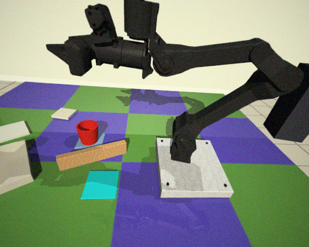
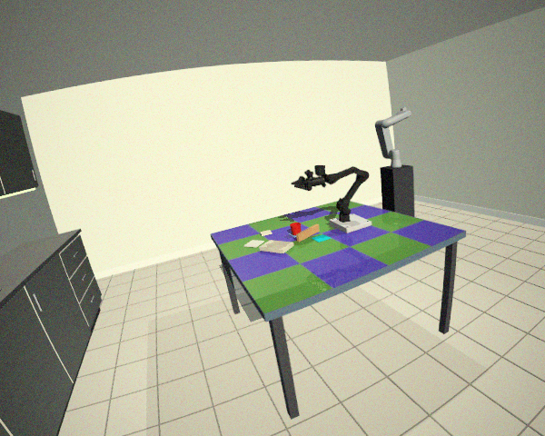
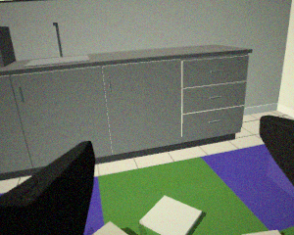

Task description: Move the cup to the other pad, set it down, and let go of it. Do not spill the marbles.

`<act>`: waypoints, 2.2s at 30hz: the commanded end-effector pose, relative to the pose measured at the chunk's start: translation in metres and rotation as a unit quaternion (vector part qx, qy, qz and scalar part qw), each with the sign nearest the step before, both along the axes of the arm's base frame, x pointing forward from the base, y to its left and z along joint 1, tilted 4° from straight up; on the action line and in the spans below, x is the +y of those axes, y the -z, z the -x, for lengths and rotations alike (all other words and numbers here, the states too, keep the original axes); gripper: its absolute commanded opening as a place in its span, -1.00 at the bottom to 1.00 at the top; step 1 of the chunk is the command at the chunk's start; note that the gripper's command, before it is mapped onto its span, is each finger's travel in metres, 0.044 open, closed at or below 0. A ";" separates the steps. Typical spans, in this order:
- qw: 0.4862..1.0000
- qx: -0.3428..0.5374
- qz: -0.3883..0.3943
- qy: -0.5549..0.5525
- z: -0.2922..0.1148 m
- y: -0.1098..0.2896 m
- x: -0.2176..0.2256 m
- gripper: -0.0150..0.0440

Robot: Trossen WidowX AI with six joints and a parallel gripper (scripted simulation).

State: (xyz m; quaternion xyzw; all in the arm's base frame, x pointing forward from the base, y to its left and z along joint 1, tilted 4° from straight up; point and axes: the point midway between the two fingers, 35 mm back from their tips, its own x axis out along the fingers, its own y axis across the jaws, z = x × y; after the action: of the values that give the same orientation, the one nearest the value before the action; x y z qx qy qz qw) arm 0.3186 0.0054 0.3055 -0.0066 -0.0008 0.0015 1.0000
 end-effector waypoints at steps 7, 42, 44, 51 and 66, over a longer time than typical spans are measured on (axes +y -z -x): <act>0.955 0.225 0.191 -0.034 -0.036 0.075 -0.012 0.24; 0.584 0.566 0.392 -0.431 -0.005 0.232 -0.034 0.01; 0.584 0.566 0.392 -0.431 -0.005 0.235 -0.034 0.01; 0.584 0.566 0.392 -0.431 -0.005 0.246 -0.033 0.01; 0.584 0.566 0.391 -0.431 -0.004 0.270 -0.032 0.01</act>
State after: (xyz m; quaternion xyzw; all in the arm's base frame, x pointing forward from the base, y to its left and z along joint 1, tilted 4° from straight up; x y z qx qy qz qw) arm 0.3250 -0.0276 0.0428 -0.3970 0.5618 0.4322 0.5830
